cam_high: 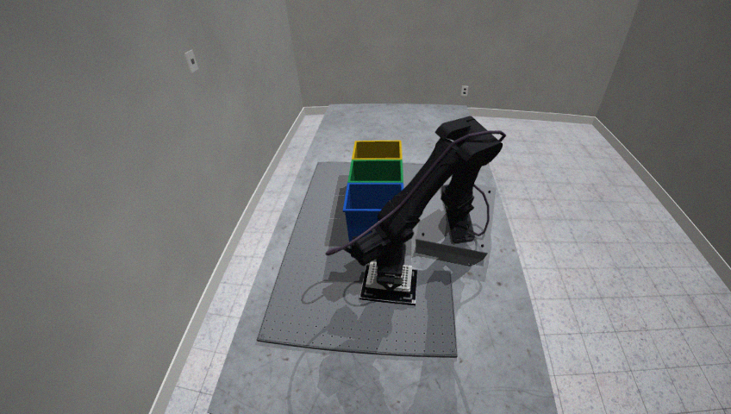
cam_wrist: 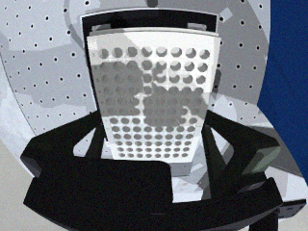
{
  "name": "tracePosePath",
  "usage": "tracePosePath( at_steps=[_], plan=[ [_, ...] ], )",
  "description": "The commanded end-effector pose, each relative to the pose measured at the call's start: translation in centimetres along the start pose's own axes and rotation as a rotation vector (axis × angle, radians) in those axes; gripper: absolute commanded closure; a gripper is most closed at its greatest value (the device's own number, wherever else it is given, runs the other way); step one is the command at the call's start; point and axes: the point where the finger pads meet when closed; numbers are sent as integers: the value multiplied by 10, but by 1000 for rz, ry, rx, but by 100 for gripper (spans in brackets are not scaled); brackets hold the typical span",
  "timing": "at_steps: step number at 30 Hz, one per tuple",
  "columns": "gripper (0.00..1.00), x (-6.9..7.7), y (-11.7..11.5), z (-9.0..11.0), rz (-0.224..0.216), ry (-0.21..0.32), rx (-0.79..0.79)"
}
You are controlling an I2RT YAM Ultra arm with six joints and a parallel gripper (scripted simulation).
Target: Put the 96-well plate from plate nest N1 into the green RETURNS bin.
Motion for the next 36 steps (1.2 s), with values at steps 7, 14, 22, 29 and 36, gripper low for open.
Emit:
tracePosePath(
  at_steps=[7, 14, 22, 29, 36],
  plan=[
    [100, 34, 11, -12, -35, -43, 11],
    [100, 43, 11, -12, -34, -44, 11],
    [100, 56, 10, -11, -35, -43, 11],
    [100, 65, 10, -11, -35, -43, 11],
    [100, 77, 10, -10, -34, -44, 11]
  ],
)
Point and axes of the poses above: the point where the finger pads meet when closed, its own x axis back along the fingers, its own y axis across the jaws, z = x × y, and after that the axes turned 3 degrees about -x, right-handed
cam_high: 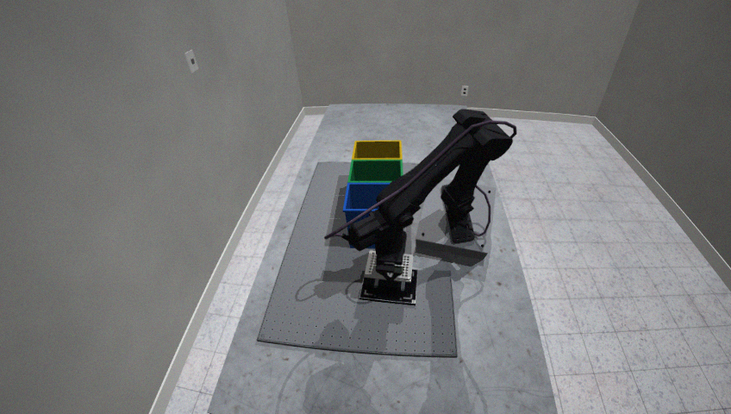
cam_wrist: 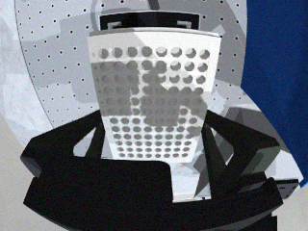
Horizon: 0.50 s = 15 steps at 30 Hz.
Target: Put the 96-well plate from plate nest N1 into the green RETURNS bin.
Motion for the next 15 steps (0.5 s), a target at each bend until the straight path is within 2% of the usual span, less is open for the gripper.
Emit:
tracePosePath(
  at_steps=[1, 15],
  plan=[
    [100, 27, 10, -10, -37, -48, 14],
    [100, 47, 9, -9, -36, -48, 14]
  ],
)
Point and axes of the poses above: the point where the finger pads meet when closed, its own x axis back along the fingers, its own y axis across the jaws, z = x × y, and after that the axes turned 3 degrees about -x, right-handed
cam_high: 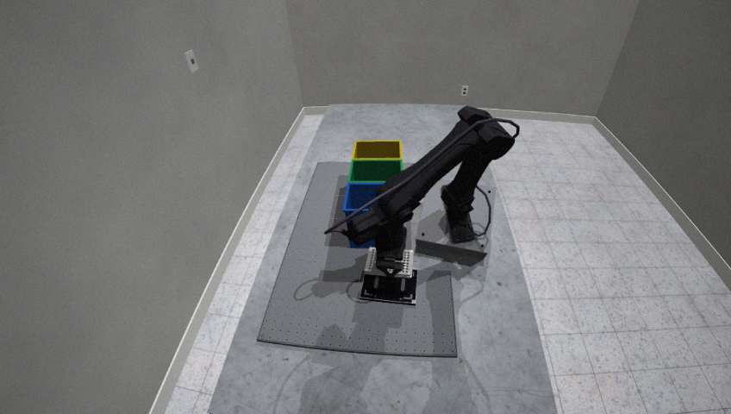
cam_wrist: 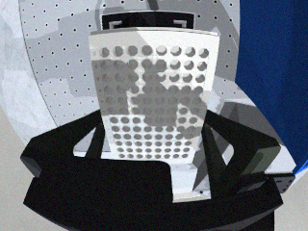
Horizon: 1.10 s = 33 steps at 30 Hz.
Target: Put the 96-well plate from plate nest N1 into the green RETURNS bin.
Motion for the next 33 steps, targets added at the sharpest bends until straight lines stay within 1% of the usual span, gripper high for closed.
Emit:
tracePosePath(
  at_steps=[1, 10, 12, 27, 29, 33],
  plan=[
    [100, 33, 11, -9, -44, -52, 11],
    [100, 48, 10, -9, -44, -52, 11],
    [100, 48, 10, -9, -44, -52, 11],
    [100, 73, 9, -7, -43, -52, 11],
    [100, 73, 9, -7, -43, -52, 11],
    [100, 79, 9, -7, -42, -53, 12]
  ],
)
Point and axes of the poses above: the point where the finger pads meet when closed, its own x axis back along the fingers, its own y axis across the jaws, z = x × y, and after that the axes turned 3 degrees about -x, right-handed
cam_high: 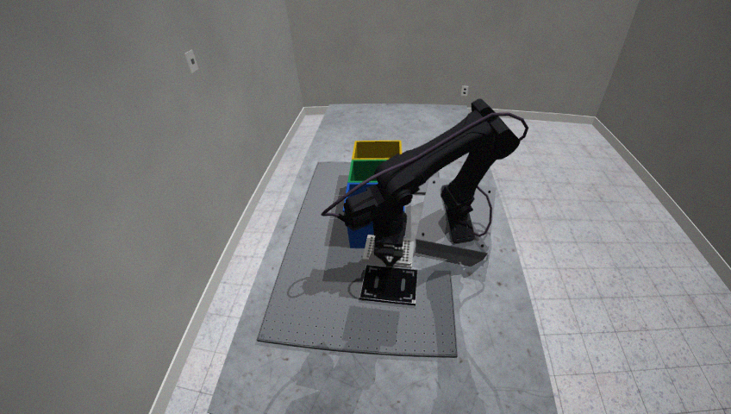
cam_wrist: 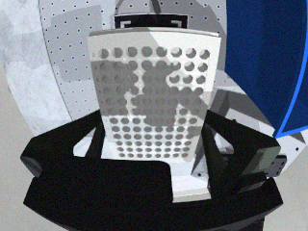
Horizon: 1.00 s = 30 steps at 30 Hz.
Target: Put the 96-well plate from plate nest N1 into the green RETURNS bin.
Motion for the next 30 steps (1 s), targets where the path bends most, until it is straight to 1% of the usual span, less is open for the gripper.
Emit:
tracePosePath(
  at_steps=[1, 11, 13, 28, 30],
  plan=[
    [100, 27, 6, -6, -34, -51, 16],
    [100, 43, 6, -5, -34, -51, 16],
    [100, 43, 6, -5, -34, -51, 16],
    [100, 68, 5, -3, -33, -52, 17],
    [100, 68, 5, -3, -33, -52, 17]
  ],
)
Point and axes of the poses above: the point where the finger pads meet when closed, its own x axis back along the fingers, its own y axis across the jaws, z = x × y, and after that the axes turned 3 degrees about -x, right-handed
